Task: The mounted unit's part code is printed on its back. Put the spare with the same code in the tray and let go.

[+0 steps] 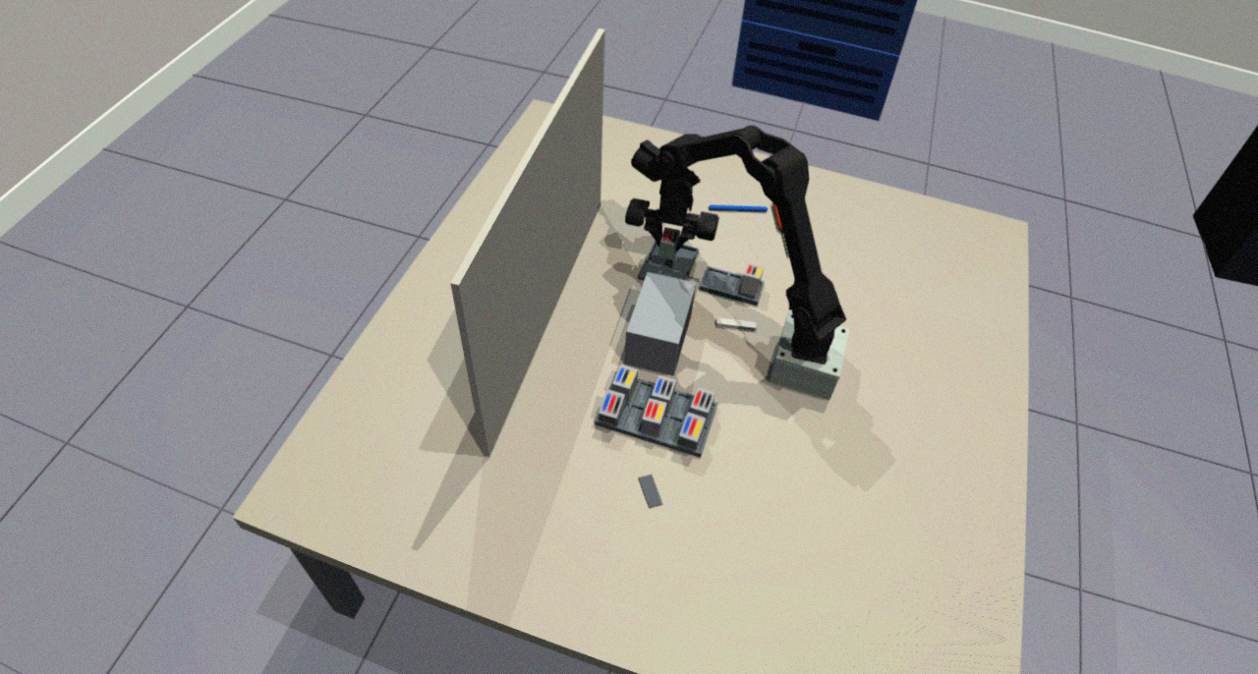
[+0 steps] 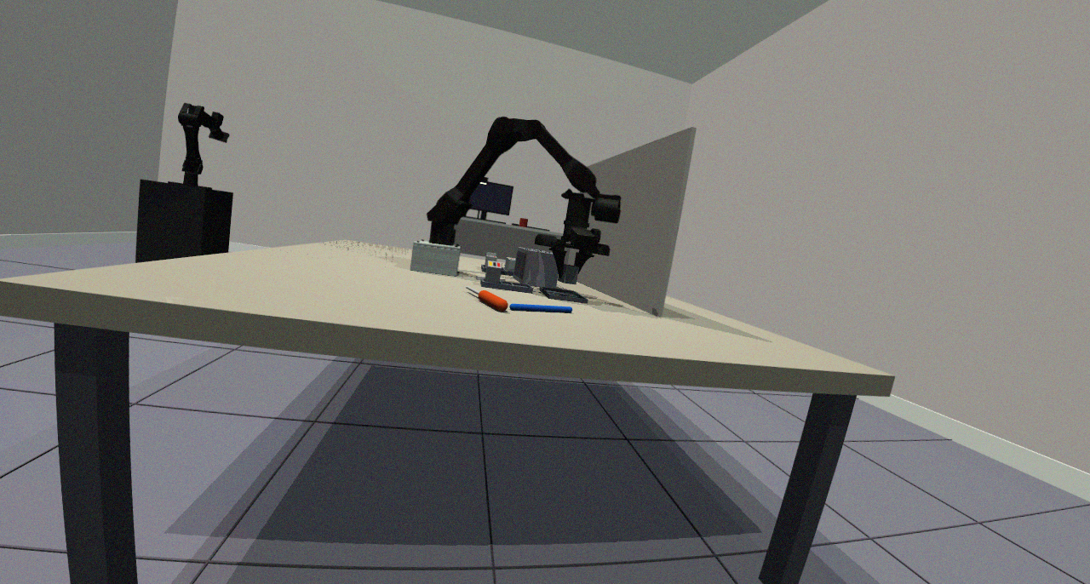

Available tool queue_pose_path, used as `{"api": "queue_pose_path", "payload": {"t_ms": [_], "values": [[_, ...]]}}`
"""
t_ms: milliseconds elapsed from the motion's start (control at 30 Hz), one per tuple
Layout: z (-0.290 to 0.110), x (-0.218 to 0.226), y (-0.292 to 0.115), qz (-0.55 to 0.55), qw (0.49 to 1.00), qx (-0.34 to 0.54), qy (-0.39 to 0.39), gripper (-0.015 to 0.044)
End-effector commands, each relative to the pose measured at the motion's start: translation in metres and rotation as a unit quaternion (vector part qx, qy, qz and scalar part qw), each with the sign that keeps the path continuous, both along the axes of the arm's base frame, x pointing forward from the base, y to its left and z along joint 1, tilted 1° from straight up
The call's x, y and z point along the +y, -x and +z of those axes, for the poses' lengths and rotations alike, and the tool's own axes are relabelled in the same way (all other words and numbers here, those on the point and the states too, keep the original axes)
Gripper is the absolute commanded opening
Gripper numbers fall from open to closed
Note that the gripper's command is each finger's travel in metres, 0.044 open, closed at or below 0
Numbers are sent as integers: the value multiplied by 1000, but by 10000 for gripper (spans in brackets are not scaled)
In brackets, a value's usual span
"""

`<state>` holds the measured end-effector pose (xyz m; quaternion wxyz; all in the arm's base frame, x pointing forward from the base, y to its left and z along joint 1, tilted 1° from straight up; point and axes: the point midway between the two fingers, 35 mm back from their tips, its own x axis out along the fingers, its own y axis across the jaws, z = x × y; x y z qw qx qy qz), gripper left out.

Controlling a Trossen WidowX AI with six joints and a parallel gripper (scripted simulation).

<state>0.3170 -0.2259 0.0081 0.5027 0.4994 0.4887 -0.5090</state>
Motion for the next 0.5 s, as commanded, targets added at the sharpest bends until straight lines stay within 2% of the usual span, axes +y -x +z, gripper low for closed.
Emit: {"api": "queue_pose_path", "payload": {"t_ms": [0, 467], "values": [[-5, 1, 1, -1, 1000, 1, -2, 0], [-18, 3, 3, -1, 1000, 1, -3, 0]]}}
